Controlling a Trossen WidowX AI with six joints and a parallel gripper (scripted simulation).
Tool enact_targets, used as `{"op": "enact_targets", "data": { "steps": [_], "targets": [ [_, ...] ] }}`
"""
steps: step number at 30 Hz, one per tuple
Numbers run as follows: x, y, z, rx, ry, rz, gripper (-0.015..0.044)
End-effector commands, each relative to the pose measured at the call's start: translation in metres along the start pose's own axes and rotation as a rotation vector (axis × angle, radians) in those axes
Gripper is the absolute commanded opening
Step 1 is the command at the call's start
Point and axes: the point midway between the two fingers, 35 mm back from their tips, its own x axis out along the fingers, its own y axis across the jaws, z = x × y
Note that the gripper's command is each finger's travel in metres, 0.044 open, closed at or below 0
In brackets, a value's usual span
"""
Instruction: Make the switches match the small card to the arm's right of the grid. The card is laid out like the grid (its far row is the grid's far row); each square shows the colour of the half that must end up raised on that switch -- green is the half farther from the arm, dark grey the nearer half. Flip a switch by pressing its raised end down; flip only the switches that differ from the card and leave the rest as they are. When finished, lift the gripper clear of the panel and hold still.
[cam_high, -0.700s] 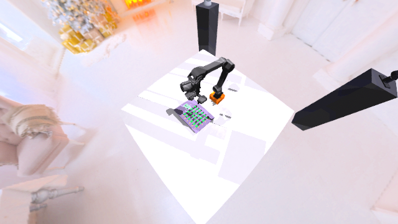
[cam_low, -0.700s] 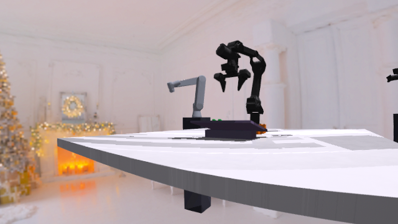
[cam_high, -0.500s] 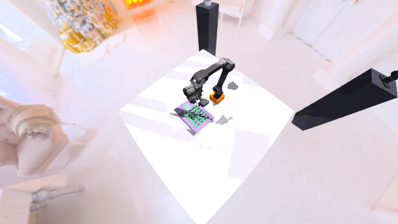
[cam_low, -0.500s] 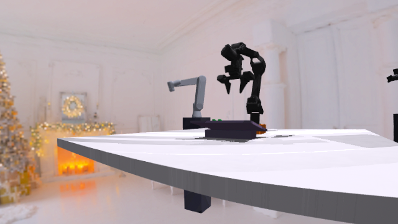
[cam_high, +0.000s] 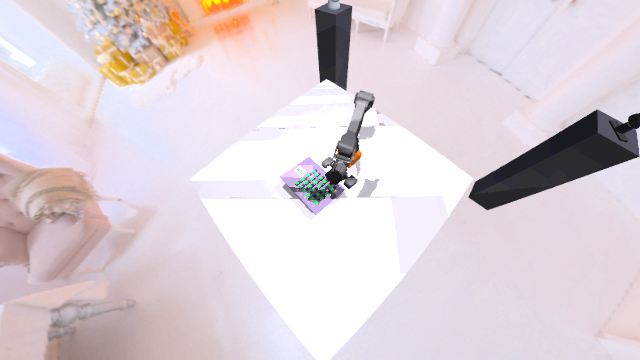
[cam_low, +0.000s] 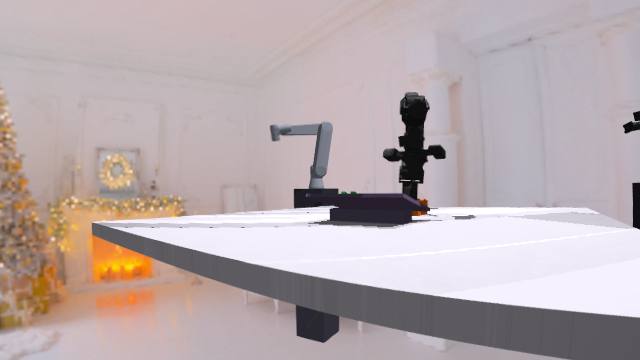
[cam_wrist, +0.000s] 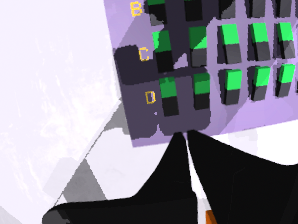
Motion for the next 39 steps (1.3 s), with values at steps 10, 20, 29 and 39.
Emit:
{"op": "enact_targets", "data": {
  "steps": [10,20,29,39],
  "targets": [
    [0.036,0.001,-0.005,0.01,-0.033,-0.004,0.0],
    [0.037,0.001,-0.005,0.01,-0.033,-0.004,0.0],
    [0.047,0.0,-0.005,0.01,-0.033,-0.004,0.0],
    [0.06,0.0,-0.005,0.01,-0.033,-0.004,0.0]
  ]
}}
